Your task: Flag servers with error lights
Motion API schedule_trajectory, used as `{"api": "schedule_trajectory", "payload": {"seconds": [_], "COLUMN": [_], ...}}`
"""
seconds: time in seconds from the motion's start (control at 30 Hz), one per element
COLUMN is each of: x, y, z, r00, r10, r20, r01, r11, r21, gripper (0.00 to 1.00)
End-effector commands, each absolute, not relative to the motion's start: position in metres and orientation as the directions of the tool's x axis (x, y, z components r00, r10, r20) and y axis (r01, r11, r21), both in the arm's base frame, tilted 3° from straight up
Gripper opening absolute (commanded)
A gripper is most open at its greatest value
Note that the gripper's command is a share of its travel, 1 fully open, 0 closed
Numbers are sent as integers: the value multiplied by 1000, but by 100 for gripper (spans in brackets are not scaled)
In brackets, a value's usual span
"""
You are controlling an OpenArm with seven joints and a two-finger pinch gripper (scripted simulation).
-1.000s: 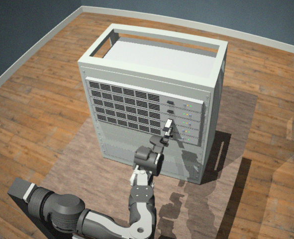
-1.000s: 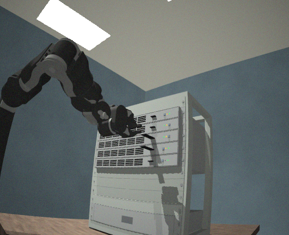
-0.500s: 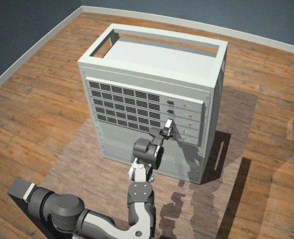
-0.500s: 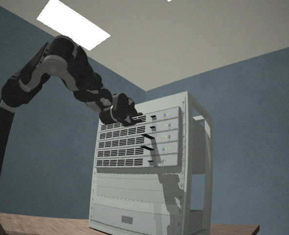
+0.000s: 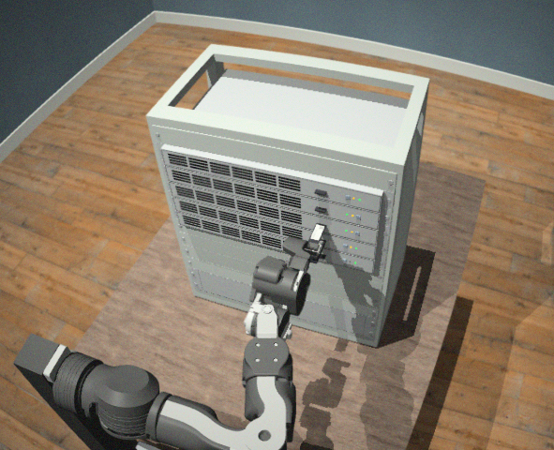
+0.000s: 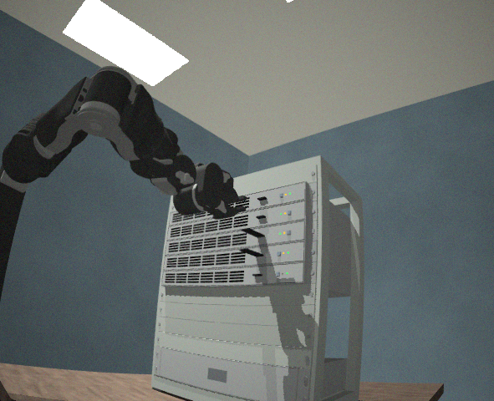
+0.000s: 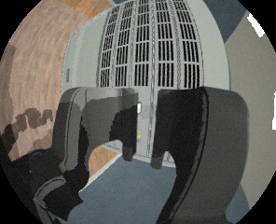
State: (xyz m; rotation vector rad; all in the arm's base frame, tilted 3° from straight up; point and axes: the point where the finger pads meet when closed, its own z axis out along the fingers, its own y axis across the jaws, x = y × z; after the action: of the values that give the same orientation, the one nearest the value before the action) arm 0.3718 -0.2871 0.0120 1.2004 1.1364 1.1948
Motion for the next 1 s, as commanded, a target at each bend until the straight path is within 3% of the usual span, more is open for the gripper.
{"api": "schedule_trajectory", "payload": {"seconds": [0.0, 0.57, 0.97], "x": [375, 448, 455], "y": [-287, -291, -291], "z": [15, 18, 19], "r00": [49, 49, 49], "r10": [999, 999, 999], "r20": [-3, -2, -2], "r01": [-48, -46, -46], "r11": [5, 4, 4], "r21": [999, 999, 999], "gripper": [10, 10, 10]}}
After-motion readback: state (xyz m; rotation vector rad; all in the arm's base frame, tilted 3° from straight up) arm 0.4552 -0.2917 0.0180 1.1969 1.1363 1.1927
